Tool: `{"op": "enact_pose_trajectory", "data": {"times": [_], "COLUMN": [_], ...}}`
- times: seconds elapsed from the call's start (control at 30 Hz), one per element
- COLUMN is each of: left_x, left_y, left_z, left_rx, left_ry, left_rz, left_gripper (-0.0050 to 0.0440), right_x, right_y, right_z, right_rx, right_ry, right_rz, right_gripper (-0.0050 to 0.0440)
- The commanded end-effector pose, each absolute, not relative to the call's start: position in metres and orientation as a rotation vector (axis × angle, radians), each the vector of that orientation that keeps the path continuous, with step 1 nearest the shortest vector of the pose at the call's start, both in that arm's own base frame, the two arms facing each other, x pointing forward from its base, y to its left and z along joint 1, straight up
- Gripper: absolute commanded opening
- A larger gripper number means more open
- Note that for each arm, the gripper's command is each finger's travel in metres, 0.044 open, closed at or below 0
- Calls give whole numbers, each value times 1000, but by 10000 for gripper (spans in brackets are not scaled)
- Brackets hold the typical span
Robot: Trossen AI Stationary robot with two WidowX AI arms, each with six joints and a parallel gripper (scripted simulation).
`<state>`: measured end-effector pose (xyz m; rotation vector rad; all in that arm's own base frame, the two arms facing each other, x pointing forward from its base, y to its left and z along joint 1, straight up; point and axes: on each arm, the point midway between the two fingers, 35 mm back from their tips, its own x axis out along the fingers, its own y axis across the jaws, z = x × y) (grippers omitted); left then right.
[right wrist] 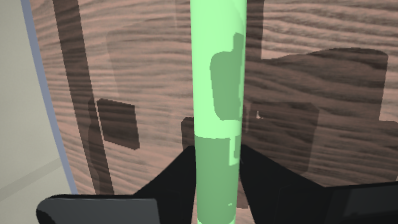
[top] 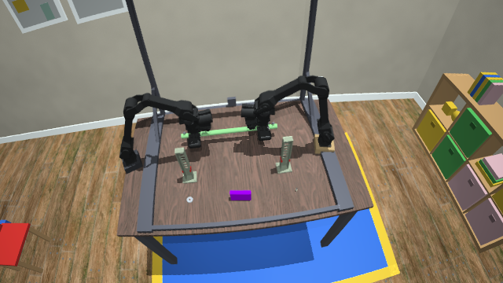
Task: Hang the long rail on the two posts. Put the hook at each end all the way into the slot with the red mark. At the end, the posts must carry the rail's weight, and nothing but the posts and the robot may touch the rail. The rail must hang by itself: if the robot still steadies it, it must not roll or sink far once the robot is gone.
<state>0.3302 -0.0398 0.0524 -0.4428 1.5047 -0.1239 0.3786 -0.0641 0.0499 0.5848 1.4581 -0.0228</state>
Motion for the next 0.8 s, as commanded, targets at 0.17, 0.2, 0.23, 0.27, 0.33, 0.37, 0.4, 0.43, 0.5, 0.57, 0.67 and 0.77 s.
{"op": "enact_pose_trajectory", "data": {"times": [0.17,0.2,0.23,0.27,0.33,0.37,0.4,0.43,0.5,0.57,0.67,0.77], "left_x": [334,334,334,334,334,334,334,334,334,334,334,334], "left_y": [-40,-40,-39,-39,-39,-39,-39,-39,-39,-39,-39,-39], "left_z": [36,35,31,30,27,27,24,22,17,14,12,12], "left_rx": [-443,-443,-443,-443,-443,-443,-443,-443,-443,-443,-443,-443], "left_ry": [1477,1477,1477,1477,1477,1477,1477,1477,1477,1477,1477,1477], "left_rz": [-136,-136,-136,-136,-136,-136,-136,-136,-136,-136,-136,-136], "left_gripper": [-50,-50,-50,-50,-50,-50,-50,-50,-50,-50,-50,-50], "right_x": [382,382,382,382,382,382,382,383,383,383,383,383], "right_y": [-66,-66,-66,-66,-66,-66,-67,-67,-67,-67,-67,-67], "right_z": [42,39,38,35,33,33,30,26,24,21,15,13], "right_rx": [578,578,578,578,578,578,578,578,578,578,578,578], "right_ry": [1427,1427,1427,1427,1427,1427,1427,1427,1427,1428,1428,1428], "right_rz": [-16,-16,-16,-16,-16,-16,-16,-16,-16,-16,-16,-16], "right_gripper": [-50,-50,-50,-50,-50,-50,-50,-50,-50,-50,-50,-50]}}
